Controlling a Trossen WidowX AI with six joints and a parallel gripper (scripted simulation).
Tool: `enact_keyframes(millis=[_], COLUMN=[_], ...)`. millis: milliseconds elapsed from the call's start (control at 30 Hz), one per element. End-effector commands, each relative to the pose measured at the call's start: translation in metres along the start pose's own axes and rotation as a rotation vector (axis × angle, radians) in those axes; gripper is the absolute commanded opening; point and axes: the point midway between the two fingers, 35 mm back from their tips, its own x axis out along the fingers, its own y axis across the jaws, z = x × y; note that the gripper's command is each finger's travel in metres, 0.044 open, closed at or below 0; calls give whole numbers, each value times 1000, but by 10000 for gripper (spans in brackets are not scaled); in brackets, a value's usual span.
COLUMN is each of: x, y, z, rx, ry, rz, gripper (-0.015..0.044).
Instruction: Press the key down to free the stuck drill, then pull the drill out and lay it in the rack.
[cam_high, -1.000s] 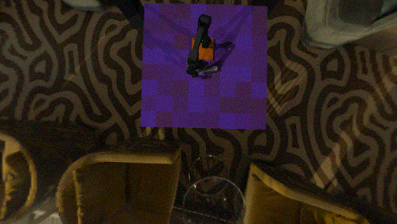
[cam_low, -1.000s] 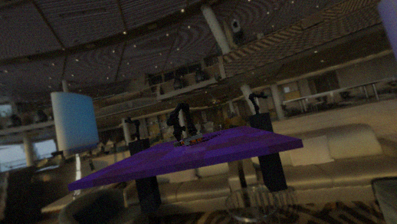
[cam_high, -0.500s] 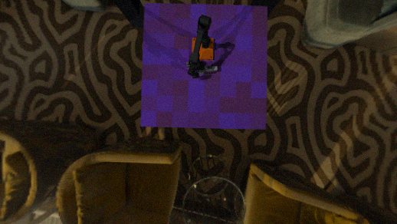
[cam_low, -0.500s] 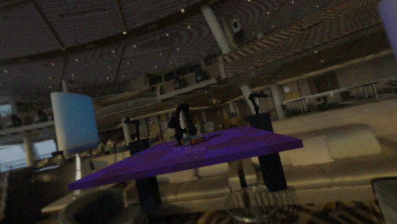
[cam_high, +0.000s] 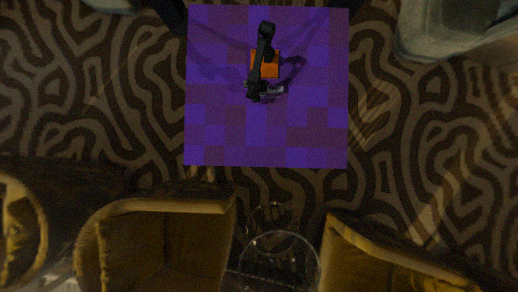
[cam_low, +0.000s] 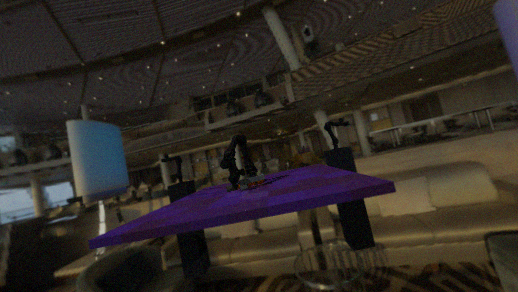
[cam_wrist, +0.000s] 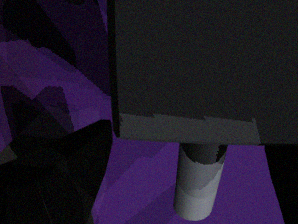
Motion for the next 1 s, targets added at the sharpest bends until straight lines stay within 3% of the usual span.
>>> enact_keyframes(millis=[0,267,967], x=[0,0,0], y=[0,0,0], z=[0,0,-19], rx=[0,0,3], ry=[-1,-1,0], rz=[1,1,-1], gripper=[230,20,0])
